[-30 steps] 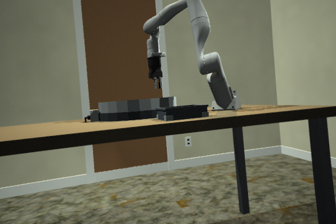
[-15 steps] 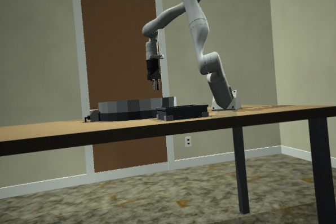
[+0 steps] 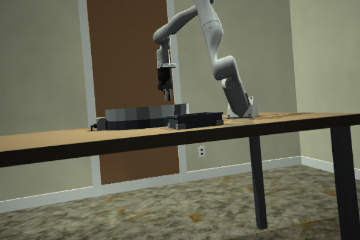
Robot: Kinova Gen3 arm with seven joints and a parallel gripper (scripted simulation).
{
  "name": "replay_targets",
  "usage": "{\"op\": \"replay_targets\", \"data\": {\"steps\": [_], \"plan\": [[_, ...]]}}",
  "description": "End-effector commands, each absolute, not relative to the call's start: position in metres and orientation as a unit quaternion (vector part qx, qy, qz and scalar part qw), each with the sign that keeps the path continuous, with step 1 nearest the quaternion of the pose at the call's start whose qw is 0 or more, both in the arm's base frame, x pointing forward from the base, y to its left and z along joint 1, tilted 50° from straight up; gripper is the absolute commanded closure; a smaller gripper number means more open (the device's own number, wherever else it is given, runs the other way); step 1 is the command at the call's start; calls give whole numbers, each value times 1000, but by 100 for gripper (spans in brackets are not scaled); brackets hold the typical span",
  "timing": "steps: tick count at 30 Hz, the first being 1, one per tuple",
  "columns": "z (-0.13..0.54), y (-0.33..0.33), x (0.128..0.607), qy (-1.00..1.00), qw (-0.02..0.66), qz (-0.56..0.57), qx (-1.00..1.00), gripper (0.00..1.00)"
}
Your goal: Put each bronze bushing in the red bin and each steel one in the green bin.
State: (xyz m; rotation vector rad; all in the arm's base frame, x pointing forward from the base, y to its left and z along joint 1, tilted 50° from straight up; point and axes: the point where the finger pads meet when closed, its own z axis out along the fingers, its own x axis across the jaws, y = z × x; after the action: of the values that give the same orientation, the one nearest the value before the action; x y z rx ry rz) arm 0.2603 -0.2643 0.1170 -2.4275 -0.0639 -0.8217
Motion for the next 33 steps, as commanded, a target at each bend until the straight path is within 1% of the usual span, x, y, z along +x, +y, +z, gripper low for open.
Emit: {"op": "replay_targets", "data": {"steps": [1,7,33], "plan": [[116,-260,262,-27,288,-307,-907,55],[106,-252,270,-27,288,-307,-907,55],[97,-245,277,-27,288,-307,-907,55]]}}
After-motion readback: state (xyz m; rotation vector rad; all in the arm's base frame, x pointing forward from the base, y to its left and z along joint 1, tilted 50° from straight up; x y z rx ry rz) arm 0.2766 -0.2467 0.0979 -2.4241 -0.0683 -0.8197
